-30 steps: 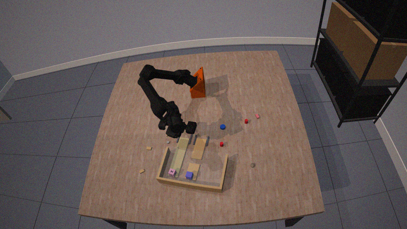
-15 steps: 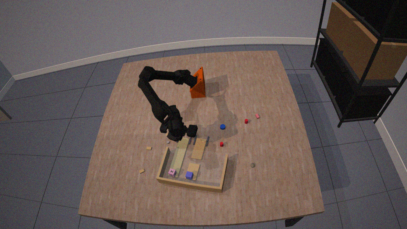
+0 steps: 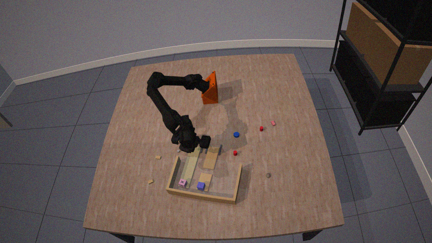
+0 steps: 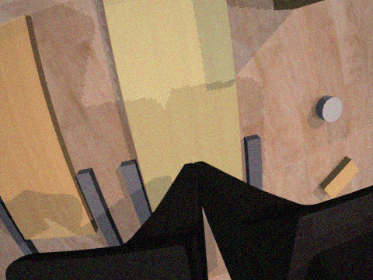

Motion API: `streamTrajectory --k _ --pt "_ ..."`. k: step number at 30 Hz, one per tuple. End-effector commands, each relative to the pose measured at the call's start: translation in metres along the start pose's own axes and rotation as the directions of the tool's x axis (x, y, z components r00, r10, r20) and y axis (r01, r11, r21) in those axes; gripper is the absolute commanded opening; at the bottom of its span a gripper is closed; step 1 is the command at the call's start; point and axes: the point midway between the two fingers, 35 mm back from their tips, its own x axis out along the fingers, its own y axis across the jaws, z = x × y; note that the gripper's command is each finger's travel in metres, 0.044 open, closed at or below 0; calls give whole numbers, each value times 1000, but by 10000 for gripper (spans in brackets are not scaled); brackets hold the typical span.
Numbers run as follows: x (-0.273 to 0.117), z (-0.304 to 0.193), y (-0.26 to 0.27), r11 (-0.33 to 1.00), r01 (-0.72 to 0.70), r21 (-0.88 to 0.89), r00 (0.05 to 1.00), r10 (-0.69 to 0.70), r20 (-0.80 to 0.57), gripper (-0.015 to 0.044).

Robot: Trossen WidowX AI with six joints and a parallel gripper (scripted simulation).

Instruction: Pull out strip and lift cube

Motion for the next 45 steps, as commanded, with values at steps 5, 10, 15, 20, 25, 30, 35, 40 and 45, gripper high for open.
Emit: streamTrajectory --k 5,10,15,20,25,30,35,40,45 --pt "17 -5 0 1000 10 -8 1000 -10 -7 0" --pt "18 -5 0 1000 10 -8 1000 -10 -7 0" --pt "18 -5 0 1000 10 -8 1000 -10 -7 0" --pt "18 -5 0 1000 10 -8 1000 -10 -7 0" --pt "18 -5 0 1000 10 -8 1000 -10 -7 0" --pt "19 -5 0 1000 10 -8 1000 -10 -7 0" --pt "19 -5 0 1000 10 -8 1000 -10 -7 0" --pt "19 -5 0 1000 10 -8 1000 -10 -7 0" --pt "19 -5 0 1000 10 -8 1000 -10 -7 0"
